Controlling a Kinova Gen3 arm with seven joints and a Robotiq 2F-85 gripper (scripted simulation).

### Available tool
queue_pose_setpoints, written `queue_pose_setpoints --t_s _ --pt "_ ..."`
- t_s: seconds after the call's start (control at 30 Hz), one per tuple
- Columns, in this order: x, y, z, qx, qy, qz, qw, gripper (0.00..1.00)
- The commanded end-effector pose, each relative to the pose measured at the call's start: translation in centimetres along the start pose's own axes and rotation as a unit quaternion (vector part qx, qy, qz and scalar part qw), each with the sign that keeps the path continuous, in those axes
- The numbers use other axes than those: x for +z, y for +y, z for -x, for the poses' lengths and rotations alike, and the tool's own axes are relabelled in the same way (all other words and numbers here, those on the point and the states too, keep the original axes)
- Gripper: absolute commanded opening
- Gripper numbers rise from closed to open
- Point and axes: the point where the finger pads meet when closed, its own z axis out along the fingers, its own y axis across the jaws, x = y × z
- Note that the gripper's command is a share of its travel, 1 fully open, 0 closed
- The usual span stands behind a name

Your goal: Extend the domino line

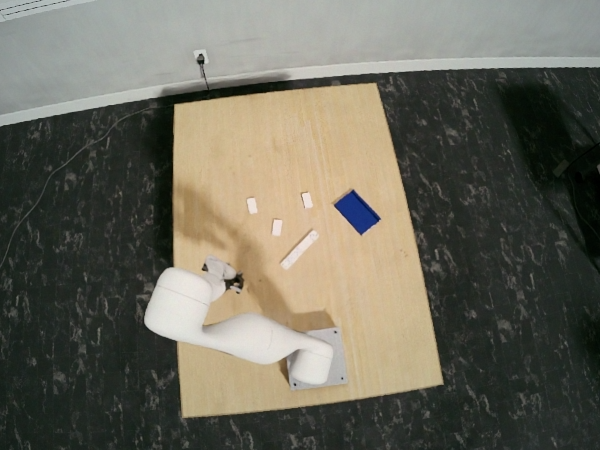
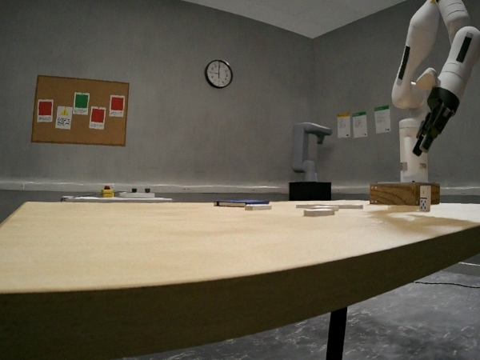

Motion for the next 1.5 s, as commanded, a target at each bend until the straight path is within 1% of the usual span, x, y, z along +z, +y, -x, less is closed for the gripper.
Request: queue_pose_setpoints --t_s 0.0,0.2,0.27,0.57,0.77,0.83,1.1,1.33,1.4,1.47 --pt "0.05 0.02 -0.05 0.004 -0.024 0.007 1.000 0.49" --pt "0.08 -0.07 -0.24 0.012 -0.059 0.011 0.998 0.49" --pt "0.08 -0.07 -0.24 0.012 -0.059 0.011 0.998 0.49" --pt "0.24 0.01 -0.39 0.023 -0.106 0.021 0.994 0.49" --pt "0.24 -0.12 -0.57 0.030 -0.135 0.023 0.990 0.49" --pt "0.24 -0.12 -0.57 0.030 -0.135 0.023 0.990 0.49" --pt "0.44 0.03 -0.63 0.037 -0.171 0.031 0.984 0.49" --pt "0.45 -0.05 -0.76 0.044 -0.200 0.034 0.978 0.49" --pt "0.45 -0.05 -0.76 0.044 -0.200 0.034 0.978 0.49" --pt "0.48 -0.05 -0.79 0.046 -0.208 0.035 0.976 0.49"
